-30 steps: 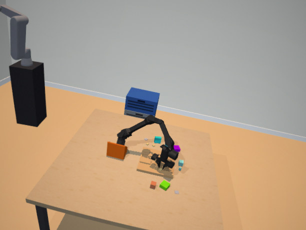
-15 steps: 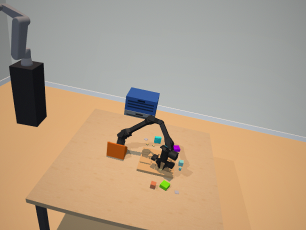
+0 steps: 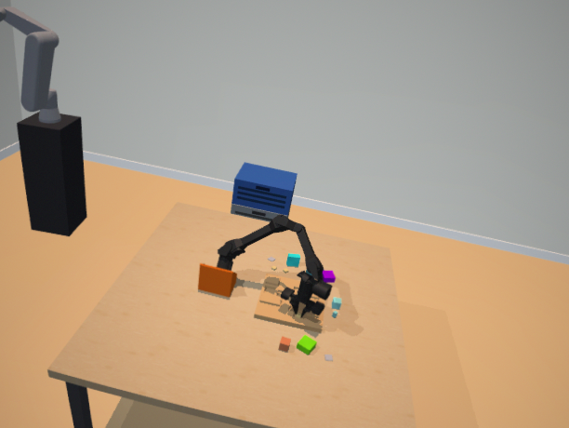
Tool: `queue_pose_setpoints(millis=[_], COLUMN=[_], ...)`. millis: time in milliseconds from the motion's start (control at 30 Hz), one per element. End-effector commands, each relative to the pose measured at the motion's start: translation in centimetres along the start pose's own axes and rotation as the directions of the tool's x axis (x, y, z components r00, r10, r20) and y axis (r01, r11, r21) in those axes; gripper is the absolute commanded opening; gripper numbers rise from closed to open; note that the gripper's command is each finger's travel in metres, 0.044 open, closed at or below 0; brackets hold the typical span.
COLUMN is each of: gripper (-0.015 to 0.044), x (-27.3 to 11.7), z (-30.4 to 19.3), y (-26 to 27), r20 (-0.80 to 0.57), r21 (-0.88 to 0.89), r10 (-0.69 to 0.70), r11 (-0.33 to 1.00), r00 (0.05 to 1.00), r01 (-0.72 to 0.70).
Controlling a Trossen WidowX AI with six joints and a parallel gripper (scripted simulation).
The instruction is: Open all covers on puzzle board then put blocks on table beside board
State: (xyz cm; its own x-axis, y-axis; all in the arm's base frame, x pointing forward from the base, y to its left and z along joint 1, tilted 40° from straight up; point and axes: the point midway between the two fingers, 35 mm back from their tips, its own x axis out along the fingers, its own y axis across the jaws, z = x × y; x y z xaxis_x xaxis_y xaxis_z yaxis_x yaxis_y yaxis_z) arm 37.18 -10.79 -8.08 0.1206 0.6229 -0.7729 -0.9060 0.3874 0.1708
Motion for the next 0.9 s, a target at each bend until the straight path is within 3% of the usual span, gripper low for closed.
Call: queue_pose_setpoints(millis=[0, 867], gripper=[0.0097, 0.008], x=[0.0, -2.4], z=[0.0, -0.1], y=[0.0, -0.1], r20=[0.0, 0.0], r21=[0.0, 0.003], r10=[0.0, 0.002], r11=[1.0, 1.0], r00=[1.0, 1.0], r01=[0.0, -0.002])
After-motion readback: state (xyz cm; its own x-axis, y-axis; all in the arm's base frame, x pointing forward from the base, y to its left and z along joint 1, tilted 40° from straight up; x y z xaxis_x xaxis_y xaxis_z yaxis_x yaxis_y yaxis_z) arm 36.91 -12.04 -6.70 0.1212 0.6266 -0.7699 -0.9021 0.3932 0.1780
